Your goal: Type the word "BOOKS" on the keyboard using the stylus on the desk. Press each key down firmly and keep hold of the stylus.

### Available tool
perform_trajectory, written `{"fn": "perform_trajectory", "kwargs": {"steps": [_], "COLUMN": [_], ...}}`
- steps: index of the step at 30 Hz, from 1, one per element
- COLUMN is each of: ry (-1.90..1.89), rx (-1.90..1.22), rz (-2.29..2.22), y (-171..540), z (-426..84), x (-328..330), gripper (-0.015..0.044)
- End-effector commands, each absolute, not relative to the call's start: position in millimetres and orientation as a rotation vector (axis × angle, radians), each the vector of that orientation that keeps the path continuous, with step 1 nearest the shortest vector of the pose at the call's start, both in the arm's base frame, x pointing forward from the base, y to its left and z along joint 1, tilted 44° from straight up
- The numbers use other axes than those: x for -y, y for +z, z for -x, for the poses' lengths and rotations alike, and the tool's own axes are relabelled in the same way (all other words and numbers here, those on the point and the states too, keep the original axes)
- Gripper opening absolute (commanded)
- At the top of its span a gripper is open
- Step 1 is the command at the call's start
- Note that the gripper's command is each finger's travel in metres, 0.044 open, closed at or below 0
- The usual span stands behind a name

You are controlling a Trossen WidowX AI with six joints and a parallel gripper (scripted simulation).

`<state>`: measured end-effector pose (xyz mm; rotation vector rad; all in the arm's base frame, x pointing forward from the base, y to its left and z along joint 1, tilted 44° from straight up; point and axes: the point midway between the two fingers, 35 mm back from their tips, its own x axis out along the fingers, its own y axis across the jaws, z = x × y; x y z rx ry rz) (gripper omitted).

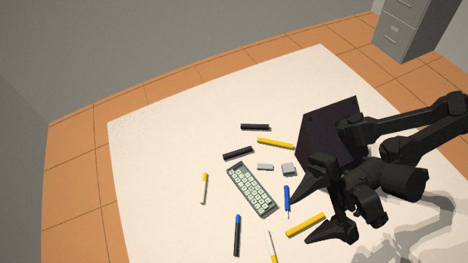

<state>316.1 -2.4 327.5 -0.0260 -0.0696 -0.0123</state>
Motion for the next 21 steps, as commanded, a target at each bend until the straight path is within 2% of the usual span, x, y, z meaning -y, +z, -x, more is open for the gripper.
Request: {"fn": "perform_trajectory", "kwargs": {"steps": [1, 9, 16, 17, 21], "ry": [-0.008, 0.204, 0.404, 0.431, 0.532], "rx": [0.06, -0.368, -0.761, -0.815, -1.024], "rz": [0.027, 0.015, -0.096, -0.119, -0.234], "y": [325, 223, 118, 104, 50], "z": [-318, -375, -390, -390, -381], "x": [2, -25, -49, -52, -65], "gripper": [0.0414, 0.0204, 0.002, 0.0, 0.0]}}
